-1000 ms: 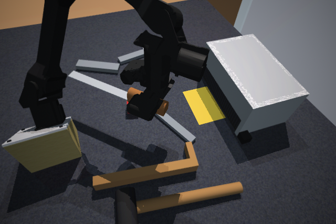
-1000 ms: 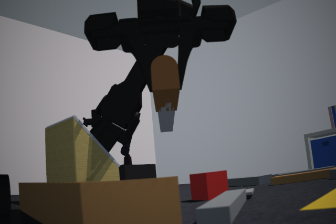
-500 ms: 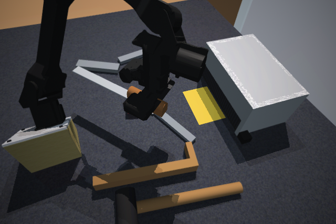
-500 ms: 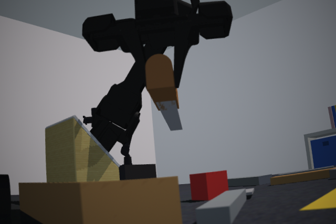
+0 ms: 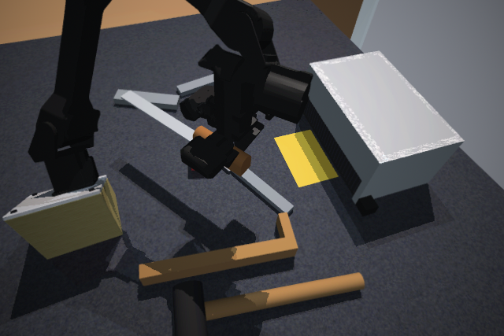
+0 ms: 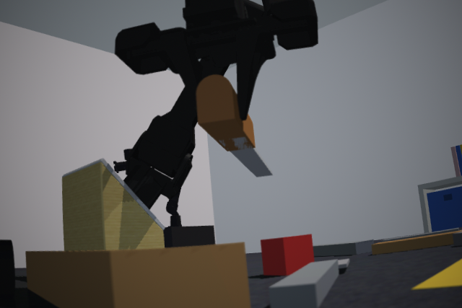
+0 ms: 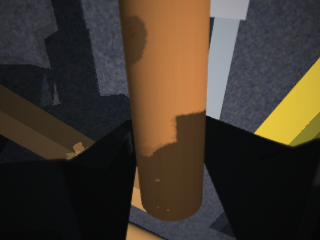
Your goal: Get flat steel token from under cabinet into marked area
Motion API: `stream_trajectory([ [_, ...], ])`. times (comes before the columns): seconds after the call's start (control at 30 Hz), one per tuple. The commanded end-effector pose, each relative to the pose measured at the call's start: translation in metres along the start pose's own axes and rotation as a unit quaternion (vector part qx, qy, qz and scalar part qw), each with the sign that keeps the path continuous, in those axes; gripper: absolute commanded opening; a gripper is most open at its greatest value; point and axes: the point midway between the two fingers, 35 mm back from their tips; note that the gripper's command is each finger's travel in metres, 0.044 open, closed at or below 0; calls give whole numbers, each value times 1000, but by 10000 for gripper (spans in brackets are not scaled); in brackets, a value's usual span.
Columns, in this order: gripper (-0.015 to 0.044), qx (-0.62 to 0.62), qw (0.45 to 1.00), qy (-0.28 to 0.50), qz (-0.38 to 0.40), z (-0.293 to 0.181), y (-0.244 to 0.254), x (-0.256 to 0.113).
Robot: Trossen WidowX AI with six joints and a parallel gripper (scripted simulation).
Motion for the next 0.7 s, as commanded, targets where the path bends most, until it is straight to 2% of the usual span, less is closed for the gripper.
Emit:
stream_trajectory([
  [0.0,0,20,1000,0,-2,0,0,-2],
  [0.67,0,100,995,-1,-2,0,0,-2],
])
Point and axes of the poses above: the point midway between the two fingers, 35 mm back from their tips, its own x axis out along the fingers, its own y axis across the jaws, z = x × y, and after that the axes turned 4 degrees about x, right-handed
